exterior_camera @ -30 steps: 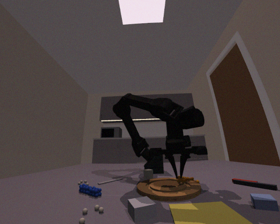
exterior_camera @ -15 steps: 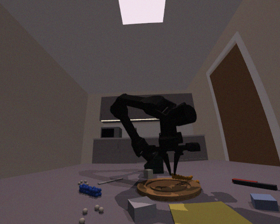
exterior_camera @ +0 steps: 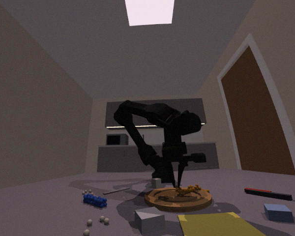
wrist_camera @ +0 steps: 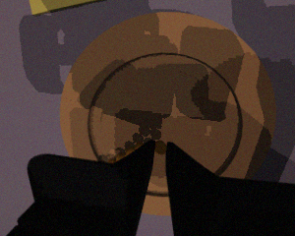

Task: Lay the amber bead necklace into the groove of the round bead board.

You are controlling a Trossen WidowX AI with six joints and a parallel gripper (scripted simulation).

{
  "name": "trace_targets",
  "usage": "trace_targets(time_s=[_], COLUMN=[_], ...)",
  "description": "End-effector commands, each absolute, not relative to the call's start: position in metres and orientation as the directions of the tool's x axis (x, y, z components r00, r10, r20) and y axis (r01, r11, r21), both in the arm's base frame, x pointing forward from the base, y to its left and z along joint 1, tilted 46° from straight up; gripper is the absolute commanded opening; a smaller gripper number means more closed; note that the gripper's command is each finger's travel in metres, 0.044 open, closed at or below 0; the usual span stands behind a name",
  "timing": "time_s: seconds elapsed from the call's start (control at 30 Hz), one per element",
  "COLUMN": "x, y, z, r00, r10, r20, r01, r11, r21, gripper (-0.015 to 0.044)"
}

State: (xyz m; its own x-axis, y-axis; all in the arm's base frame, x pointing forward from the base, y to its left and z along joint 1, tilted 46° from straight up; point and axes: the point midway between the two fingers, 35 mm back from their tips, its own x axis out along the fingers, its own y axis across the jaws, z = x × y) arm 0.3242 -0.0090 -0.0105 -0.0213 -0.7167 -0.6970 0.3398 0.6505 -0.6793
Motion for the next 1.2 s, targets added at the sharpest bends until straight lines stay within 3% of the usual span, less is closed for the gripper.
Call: trace_targets(time_s=[0.0,0.53,1.07,1.17], x=[0.323,0.322,0.324,0.323], y=[-0.015,-0.021,-0.013,-0.007], z=[-0.016,-0.021,-0.014,-0.008], r00=[-0.023,-0.023,-0.018,-0.022], r10=[-0.72,-0.721,-0.719,-0.719], r20=[-0.693,-0.693,-0.695,-0.694], r01=[0.331,0.331,0.338,0.333], r11=[0.649,0.648,0.65,0.649], r21=[-0.685,-0.685,-0.681,-0.684], gripper=[0.0,0.0,0.042,0.044])
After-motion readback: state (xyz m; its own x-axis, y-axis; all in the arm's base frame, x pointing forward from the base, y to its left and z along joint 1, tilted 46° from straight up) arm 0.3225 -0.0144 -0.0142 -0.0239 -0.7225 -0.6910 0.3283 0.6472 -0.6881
